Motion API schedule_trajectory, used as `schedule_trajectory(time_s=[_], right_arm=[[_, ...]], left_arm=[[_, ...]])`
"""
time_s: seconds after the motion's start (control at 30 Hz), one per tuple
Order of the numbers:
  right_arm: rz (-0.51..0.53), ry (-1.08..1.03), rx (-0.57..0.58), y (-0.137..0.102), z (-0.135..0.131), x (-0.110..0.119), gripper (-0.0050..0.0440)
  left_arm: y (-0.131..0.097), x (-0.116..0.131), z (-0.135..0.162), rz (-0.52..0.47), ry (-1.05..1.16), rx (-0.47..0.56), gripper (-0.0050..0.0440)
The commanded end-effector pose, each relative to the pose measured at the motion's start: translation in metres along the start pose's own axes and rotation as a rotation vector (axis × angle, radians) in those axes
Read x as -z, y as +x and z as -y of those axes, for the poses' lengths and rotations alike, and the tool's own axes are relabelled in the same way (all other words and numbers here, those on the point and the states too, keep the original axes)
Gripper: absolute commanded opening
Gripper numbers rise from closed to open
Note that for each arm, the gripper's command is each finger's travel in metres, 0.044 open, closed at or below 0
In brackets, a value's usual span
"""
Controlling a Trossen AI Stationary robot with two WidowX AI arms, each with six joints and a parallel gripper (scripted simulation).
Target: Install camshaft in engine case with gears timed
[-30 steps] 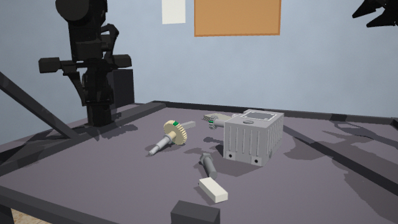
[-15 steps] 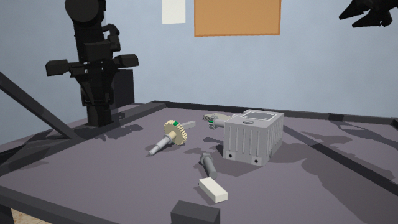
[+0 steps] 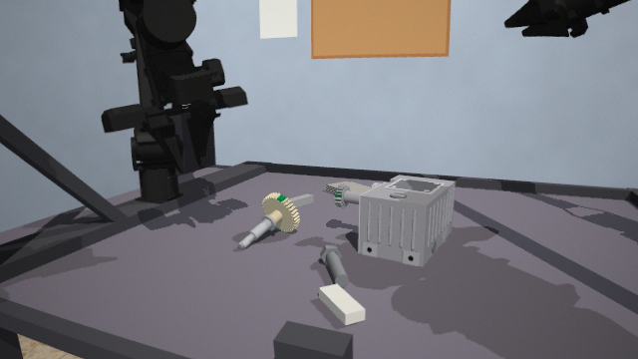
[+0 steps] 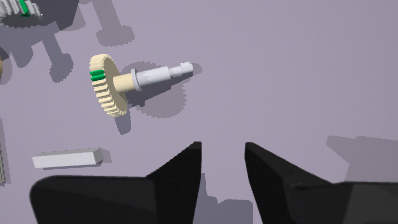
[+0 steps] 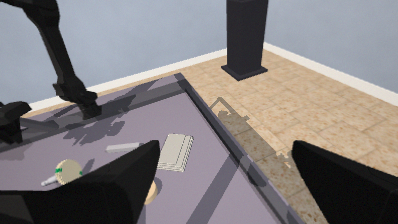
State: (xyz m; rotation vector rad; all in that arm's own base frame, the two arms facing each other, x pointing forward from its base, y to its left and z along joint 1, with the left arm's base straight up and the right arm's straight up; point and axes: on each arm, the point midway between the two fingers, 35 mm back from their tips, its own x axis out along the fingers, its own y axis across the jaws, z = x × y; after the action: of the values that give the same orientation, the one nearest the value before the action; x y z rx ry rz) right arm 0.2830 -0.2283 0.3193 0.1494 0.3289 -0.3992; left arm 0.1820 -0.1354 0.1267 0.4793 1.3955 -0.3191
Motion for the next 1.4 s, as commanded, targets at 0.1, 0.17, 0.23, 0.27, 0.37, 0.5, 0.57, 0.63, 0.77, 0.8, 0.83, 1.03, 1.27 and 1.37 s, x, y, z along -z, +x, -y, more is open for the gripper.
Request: schedule_trajectory(time_s=[0.1, 0.17, 0.23, 0.27, 0.37, 0.5, 0.57, 0.63, 0.77, 0.8, 0.83, 1.03, 1.27, 1.37], right_arm=[[0.108, -0.077, -0.061, -0.002, -0.058, -0.007, 0.04], [0.117, -0.075, -0.042, -0.002, -0.051, -0.014, 0.04], [0.123, -0.087, -0.078, -0.003, -0.068, -0.006, 0.04], [0.131, -0.097, -0.098, -0.003, -0.079, -0.001, 0.04], [0.179, -0.122, -0.145, -0.007, -0.108, 0.001, 0.04], [0.243, -0.139, -0.205, -0.016, -0.141, 0.006, 0.04], [0.273, -0.145, -0.237, -0.022, -0.158, 0.01, 0.04], [0.303, -0.146, -0.271, -0.029, -0.173, 0.014, 0.04], [0.308, -0.146, -0.276, -0.03, -0.175, 0.014, 0.04], [0.317, -0.146, -0.288, -0.033, -0.18, 0.015, 0.04], [0.325, -0.146, -0.311, -0.037, -0.188, 0.021, 0.04], [0.402, -0.129, -0.376, -0.057, -0.215, 0.025, 0.04], [0.414, -0.126, -0.394, -0.061, -0.22, 0.027, 0.04], [0.407, -0.133, -0.401, -0.059, -0.221, 0.022, 0.04]], left_arm=[[0.0, -0.018, -0.021, 0.024, -0.055, -0.044, 0.0125], [0.0, -0.012, -0.016, 0.019, -0.045, -0.031, 0.0125], [0.001, -0.018, -0.022, 0.021, -0.06, -0.048, 0.0125], [0.003, -0.021, -0.028, 0.017, -0.072, -0.062, 0.0125], [0.007, -0.025, -0.04, 0.009, -0.098, -0.088, 0.0125], [0.012, -0.03, -0.054, 0.001, -0.129, -0.12, 0.0125], [0.014, -0.032, -0.062, -0.005, -0.144, -0.136, 0.0125], [0.017, -0.034, -0.07, -0.011, -0.16, -0.152, 0.0125], [0.017, -0.033, -0.068, -0.012, -0.157, -0.148, 0.0125], [0.017, -0.033, -0.071, -0.014, -0.163, -0.154, 0.0125], [0.02, -0.035, -0.077, -0.02, -0.174, -0.168, 0.0125], [0.025, -0.037, -0.094, -0.033, -0.205, -0.2, 0.0125], [0.026, -0.038, -0.097, -0.036, -0.21, -0.208, 0.0125], [0.024, -0.035, -0.094, -0.033, -0.21, -0.204, 0.0125]])
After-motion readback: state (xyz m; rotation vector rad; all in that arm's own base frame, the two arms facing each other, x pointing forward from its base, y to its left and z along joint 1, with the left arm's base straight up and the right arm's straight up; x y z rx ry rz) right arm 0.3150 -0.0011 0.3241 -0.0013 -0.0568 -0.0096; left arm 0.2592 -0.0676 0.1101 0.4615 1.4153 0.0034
